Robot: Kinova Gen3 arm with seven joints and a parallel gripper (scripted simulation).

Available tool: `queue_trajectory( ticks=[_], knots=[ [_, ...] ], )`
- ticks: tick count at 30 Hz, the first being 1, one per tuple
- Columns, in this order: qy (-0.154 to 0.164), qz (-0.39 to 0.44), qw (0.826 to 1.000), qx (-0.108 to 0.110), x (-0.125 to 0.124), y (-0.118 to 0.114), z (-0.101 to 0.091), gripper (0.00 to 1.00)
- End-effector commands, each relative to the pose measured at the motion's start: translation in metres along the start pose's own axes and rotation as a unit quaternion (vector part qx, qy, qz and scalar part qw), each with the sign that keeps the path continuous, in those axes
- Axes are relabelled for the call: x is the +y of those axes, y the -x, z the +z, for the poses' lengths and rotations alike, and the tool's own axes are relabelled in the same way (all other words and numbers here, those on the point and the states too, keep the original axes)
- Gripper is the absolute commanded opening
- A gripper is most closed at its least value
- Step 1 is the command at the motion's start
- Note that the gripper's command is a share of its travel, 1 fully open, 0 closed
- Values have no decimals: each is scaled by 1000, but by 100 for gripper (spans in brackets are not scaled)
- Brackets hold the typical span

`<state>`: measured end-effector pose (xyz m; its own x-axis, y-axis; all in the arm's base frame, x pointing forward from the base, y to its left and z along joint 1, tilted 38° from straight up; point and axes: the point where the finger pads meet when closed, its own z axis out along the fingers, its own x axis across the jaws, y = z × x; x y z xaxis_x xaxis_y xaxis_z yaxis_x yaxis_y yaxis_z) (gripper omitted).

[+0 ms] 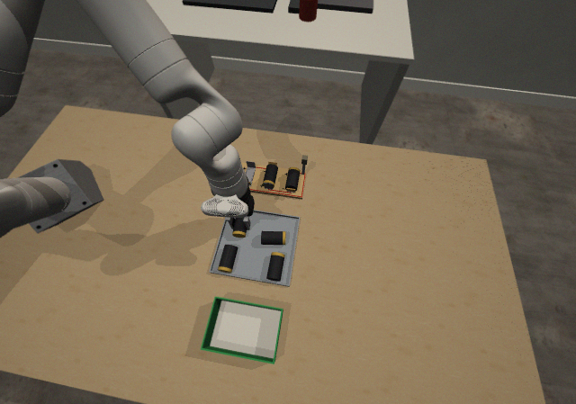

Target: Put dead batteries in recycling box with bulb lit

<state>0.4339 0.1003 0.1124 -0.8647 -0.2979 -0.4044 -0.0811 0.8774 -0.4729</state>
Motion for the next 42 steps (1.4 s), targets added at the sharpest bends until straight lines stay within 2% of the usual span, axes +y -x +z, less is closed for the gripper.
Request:
queue_trajectory(
  ticks=[1, 11, 20, 33, 37, 39, 42],
  knots=[
    [0, 0, 1000, -1, 0, 0, 0, 57],
    [0, 0, 1000, -1, 0, 0, -4, 57],
    [0, 0, 1000, -1, 0, 0, -41, 57],
    [0, 0, 1000, -1, 0, 0, -49, 57],
    [0, 0, 1000, -1, 0, 0, -66, 57],
    [0, 0, 1000, -1, 0, 0, -66, 57],
    [0, 0, 1000, -1, 0, 0, -86, 57]
  ],
)
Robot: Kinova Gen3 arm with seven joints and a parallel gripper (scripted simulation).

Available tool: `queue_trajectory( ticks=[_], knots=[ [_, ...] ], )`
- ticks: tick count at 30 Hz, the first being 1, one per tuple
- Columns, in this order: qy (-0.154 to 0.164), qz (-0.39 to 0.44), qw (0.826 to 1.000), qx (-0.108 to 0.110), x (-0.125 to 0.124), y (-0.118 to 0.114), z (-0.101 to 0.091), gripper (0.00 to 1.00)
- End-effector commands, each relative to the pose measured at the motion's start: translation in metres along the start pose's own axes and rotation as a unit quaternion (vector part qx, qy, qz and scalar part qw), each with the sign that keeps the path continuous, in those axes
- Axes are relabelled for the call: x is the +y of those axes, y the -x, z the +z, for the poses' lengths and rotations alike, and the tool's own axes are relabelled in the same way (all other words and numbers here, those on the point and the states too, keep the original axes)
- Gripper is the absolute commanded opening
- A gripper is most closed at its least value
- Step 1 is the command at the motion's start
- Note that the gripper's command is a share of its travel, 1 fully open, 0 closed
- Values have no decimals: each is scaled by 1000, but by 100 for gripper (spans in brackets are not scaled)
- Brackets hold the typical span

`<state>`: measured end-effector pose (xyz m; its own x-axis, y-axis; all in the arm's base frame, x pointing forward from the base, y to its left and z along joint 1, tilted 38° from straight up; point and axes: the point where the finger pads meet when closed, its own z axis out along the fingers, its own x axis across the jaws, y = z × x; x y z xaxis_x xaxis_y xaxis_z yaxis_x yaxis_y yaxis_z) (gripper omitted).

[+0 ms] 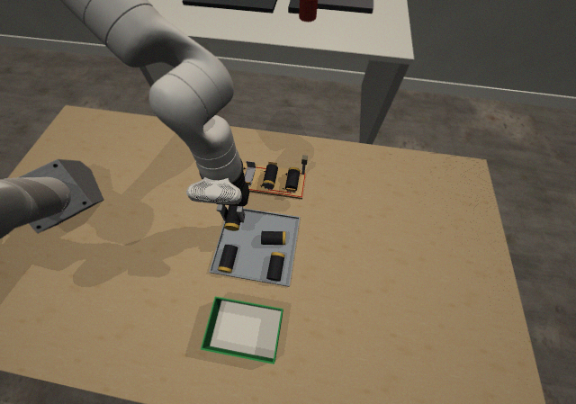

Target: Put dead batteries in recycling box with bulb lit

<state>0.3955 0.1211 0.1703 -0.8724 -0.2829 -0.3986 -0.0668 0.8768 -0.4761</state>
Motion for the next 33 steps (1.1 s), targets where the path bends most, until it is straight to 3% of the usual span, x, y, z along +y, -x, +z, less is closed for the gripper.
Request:
queue_trajectory(
  ticks=[1, 5, 9, 33],
  knots=[
    [5, -6, 1000, -8, 6, 3, -22, 57],
    [5, -6, 1000, -8, 6, 3, -47, 57],
    [5, -6, 1000, -8, 6, 3, -59, 57],
    [5, -10, 1000, -8, 6, 3, -60, 57]
  ],
)
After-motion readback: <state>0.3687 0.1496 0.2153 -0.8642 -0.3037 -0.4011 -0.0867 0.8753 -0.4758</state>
